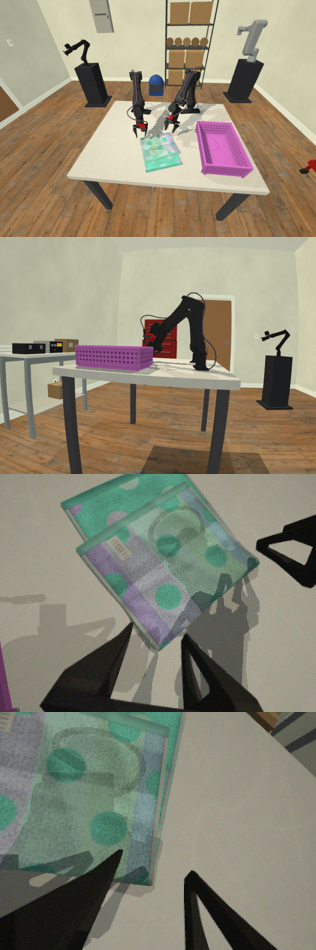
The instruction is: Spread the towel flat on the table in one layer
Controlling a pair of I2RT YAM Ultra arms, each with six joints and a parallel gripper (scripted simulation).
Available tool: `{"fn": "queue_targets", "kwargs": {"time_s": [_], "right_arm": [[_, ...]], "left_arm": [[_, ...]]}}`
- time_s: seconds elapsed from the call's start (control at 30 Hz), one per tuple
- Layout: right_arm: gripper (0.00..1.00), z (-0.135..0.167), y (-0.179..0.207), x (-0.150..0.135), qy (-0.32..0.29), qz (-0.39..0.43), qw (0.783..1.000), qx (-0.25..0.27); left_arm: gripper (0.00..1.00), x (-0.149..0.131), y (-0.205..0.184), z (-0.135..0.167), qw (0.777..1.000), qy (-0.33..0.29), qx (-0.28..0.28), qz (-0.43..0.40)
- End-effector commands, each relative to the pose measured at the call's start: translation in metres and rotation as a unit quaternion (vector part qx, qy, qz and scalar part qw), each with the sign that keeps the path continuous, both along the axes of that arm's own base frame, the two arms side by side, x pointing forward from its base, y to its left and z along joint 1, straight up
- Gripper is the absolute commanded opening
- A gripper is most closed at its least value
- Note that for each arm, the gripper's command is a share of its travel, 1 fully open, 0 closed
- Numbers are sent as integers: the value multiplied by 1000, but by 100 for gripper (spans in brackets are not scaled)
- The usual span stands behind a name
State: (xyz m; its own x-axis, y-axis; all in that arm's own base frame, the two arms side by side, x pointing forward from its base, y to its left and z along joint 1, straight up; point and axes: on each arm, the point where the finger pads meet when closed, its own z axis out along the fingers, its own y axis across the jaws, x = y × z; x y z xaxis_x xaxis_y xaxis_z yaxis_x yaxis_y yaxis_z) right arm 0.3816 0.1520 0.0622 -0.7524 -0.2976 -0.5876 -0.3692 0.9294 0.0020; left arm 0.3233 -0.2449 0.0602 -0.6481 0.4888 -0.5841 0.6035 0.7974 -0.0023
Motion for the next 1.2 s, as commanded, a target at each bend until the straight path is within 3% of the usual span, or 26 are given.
{"fn": "queue_targets", "kwargs": {"time_s": [0.0, 0.23, 0.27, 0.33, 0.37, 0.43, 0.47, 0.53, 0.57, 0.7, 0.73, 0.83, 0.9, 0.93, 1.17], "right_arm": [[64, 44, 1, 4, -12, 1, 1000, 1], [64, 32, 6, 7, 5, 5, 1000, -6], [64, 39, 14, 19, 5, 9, 1000, -6], [64, 39, 15, 19, 5, 9, 1000, -5], [64, 49, 24, 35, 5, 12, 1000, -5], [64, 49, 24, 35, 5, 12, 1000, -5], [64, 60, 35, 53, 4, 15, 1000, -5], [64, 60, 34, 54, 4, 13, 1000, -5], [64, 70, 45, 70, 4, 17, 1000, -5], [64, 70, 39, 72, 4, 11, 1000, -5], [64, 77, 51, 82, 4, 18, 1000, -5], [64, 80, 55, 87, 4, 20, 1000, -4], [64, 80, 54, 87, 4, 18, 1000, -4], [64, 80, 53, 88, 4, 17, 1000, -4], [64, 87, 52, 87, -3, 17, 1000, -2]], "left_arm": [[64, 5, 0, 45, 1000, -13, -5, 3], [64, 12, 4, 34, 1000, 1, 6, 12], [64, 26, 7, 41, 1000, 1, 6, 25], [64, 26, 7, 41, 1000, 1, 6, 25], [64, 45, 12, 51, 999, 1, 6, 41], [64, 45, 12, 51, 999, 1, 6, 41], [64, 65, 17, 62, 998, 1, 5, 58], [64, 65, 17, 62, 998, 1, 5, 58], [64, 84, 21, 72, 997, 2, 5, 72], [64, 79, 13, 72, 998, 2, 4, 61], [64, 97, 24, 79, 997, 3, 3, 80], [64, 103, 26, 82, 996, 2, 4, 85], [64, 103, 26, 82, 996, 2, 4, 85], [64, 100, 23, 98, 997, -13, -6, 81], [64, 100, 22, 98, 997, -13, -6, 80]]}}
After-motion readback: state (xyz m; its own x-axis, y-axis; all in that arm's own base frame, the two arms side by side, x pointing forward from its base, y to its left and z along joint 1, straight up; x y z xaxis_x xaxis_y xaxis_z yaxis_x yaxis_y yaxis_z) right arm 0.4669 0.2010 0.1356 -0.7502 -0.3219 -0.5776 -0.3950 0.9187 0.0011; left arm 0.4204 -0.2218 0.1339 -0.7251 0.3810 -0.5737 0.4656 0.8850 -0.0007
